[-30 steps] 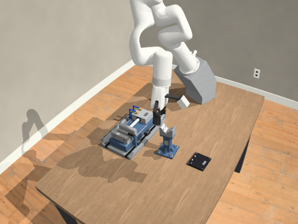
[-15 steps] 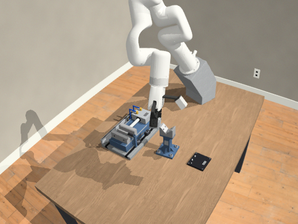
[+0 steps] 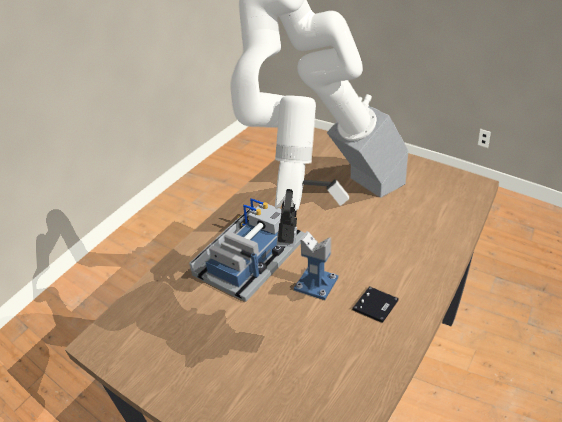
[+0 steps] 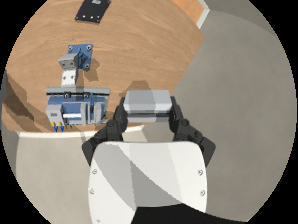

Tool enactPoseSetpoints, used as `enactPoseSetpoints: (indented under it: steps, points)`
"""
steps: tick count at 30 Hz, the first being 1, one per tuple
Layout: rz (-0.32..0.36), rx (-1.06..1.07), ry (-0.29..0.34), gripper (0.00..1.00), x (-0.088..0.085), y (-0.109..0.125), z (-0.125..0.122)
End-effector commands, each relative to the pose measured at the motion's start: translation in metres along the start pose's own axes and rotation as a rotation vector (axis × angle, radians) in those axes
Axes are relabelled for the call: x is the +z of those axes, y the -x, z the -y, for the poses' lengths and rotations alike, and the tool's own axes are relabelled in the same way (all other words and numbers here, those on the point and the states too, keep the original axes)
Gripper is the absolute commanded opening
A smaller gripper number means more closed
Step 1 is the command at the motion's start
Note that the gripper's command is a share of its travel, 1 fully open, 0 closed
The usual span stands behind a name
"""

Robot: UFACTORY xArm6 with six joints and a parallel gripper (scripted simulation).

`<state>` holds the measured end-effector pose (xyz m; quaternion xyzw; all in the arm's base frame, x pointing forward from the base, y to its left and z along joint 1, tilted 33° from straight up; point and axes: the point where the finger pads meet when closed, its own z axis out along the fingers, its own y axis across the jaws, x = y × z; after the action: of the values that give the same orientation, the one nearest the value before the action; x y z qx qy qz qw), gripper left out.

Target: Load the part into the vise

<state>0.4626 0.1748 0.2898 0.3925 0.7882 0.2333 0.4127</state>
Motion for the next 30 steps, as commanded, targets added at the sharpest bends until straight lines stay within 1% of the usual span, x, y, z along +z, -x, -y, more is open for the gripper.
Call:
enactPoseSetpoints:
  steps: [1, 5, 7, 17, 22, 24, 30]
  points:
    - [-0.012, -0.075, 0.072, 0.0, 0.001, 0.004, -0.014]
    - [-0.026, -0.131, 0.102, 0.0, 0.001, 0.006, -0.019]
    - [-0.026, -0.131, 0.102, 0.0, 0.001, 0.006, -0.019]
    - [-0.068, -0.28, 0.151, 0.0, 0.002, 0.01, -0.021]
    - [-0.092, -0.357, 0.161, 0.0, 0.003, 0.013, -0.016]
    - [-0.092, -0.357, 0.161, 0.0, 0.003, 0.013, -0.016]
    - [-0.123, -0.45, 0.158, 0.0, 0.005, 0.019, -0.006]
